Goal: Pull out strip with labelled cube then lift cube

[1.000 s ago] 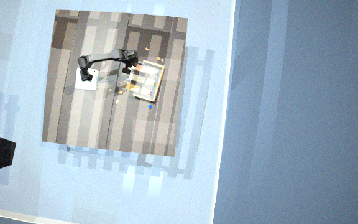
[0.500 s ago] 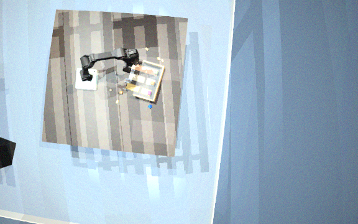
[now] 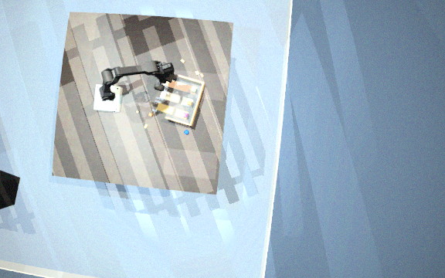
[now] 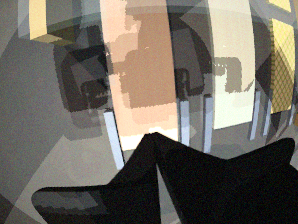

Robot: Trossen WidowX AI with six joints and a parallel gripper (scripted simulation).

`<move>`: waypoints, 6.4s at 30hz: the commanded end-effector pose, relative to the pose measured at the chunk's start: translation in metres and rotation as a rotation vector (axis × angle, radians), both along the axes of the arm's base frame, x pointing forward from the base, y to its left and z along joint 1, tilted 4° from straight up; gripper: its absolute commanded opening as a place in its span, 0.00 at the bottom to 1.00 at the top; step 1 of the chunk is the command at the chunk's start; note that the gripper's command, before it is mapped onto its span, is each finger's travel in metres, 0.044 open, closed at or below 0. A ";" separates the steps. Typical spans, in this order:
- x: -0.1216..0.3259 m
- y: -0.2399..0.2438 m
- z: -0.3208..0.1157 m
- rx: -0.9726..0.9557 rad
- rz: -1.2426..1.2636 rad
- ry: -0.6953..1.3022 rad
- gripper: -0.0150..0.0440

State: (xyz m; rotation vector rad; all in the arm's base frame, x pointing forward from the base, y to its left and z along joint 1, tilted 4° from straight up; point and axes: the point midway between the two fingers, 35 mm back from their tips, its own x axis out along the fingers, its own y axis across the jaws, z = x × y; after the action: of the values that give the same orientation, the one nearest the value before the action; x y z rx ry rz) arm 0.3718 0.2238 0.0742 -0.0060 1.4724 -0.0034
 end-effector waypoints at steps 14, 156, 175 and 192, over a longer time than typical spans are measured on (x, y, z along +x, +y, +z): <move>0.001 -0.002 -0.033 -0.003 -0.003 0.010 0.25; -0.084 -0.003 -0.056 -0.003 -0.003 0.016 0.25; -0.111 -0.003 -0.059 -0.003 -0.003 0.018 0.25; -0.135 -0.003 -0.061 -0.003 -0.003 0.020 0.25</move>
State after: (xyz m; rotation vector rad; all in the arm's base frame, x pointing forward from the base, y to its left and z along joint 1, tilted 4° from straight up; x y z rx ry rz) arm 0.2501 0.2233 0.0207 0.0074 1.4634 -0.0012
